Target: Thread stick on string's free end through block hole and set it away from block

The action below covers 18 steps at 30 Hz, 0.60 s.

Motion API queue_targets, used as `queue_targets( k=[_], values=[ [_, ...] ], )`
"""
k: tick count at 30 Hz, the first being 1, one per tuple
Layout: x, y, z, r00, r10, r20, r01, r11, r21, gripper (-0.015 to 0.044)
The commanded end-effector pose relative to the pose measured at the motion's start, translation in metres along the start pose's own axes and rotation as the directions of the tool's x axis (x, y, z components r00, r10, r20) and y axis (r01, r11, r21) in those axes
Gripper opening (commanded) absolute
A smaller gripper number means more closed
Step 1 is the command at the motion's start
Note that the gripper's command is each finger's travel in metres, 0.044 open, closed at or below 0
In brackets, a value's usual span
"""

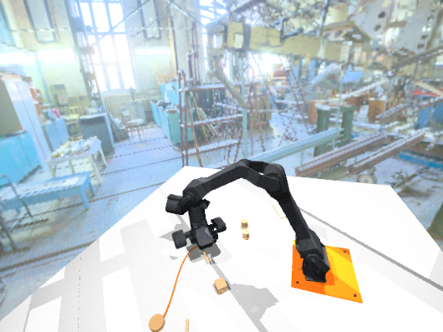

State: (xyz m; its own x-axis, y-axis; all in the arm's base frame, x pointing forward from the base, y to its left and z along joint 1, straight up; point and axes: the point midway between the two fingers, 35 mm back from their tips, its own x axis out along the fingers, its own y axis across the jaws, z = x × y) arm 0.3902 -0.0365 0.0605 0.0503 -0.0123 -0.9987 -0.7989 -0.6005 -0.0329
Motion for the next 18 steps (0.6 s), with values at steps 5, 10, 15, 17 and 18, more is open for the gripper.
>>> queue_targets(
  k=[5,10,15,17,18],
  values=[
    [0.0,0.0,0.011,1.0,0.004,-0.003,-0.004,1.0,0.0,0.0],
    [0.0,-0.001,0.017,1.0,0.004,-0.002,-0.004,1.0,0.0,0.0],
    [0.0,-0.001,0.024,1.0,0.004,-0.002,-0.004,1.0,0.0,0.0],
    [0.0,-0.001,0.027,1.0,0.004,-0.001,-0.004,1.0,0.0,0.0],
    [0.0,-0.001,0.028,1.0,0.004,-0.001,-0.004,1.0,0.0,0.0]
  ],
)
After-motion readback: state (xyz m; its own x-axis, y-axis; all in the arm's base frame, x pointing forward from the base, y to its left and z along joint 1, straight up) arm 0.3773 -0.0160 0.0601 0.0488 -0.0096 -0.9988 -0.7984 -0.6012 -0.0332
